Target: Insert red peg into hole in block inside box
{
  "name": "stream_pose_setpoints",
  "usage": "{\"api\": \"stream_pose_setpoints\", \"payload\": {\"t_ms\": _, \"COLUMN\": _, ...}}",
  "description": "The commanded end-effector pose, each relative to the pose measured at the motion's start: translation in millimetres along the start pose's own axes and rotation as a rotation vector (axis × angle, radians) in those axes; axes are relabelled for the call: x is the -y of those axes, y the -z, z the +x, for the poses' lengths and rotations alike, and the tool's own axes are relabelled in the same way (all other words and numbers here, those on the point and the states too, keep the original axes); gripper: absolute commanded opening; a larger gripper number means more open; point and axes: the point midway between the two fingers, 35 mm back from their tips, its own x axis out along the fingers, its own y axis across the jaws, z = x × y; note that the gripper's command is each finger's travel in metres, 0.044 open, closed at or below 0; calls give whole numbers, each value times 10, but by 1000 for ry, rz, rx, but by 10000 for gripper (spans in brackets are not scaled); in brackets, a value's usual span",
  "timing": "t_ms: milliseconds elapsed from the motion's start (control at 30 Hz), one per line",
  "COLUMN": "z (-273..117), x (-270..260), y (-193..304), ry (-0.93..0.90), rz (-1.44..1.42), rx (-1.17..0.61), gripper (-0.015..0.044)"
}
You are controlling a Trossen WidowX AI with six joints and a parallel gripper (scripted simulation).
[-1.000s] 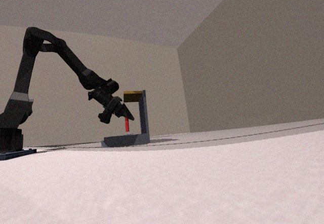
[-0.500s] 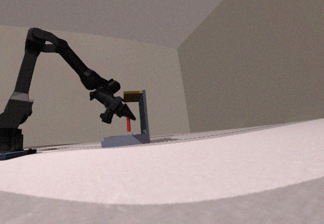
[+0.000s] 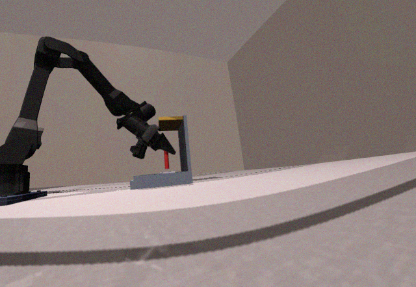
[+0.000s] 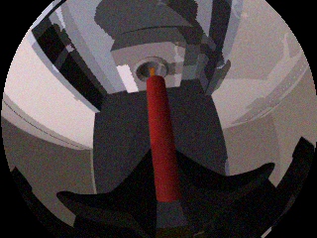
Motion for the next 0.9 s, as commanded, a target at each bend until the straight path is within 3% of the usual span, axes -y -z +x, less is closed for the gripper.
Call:
{"api": "stream_pose_setpoints", "payload": {"t_ms": 0, "z": 26, "x": -14, "y": -62, "ry": 0, "rz": -7, "rx": 5, "gripper": 0}}
{"api": "stream_pose_setpoints", "payload": {"t_ms": 867, "z": 191, "x": -19, "y": -248, "ry": 0, "rz": -7, "rx": 5, "gripper": 0}}
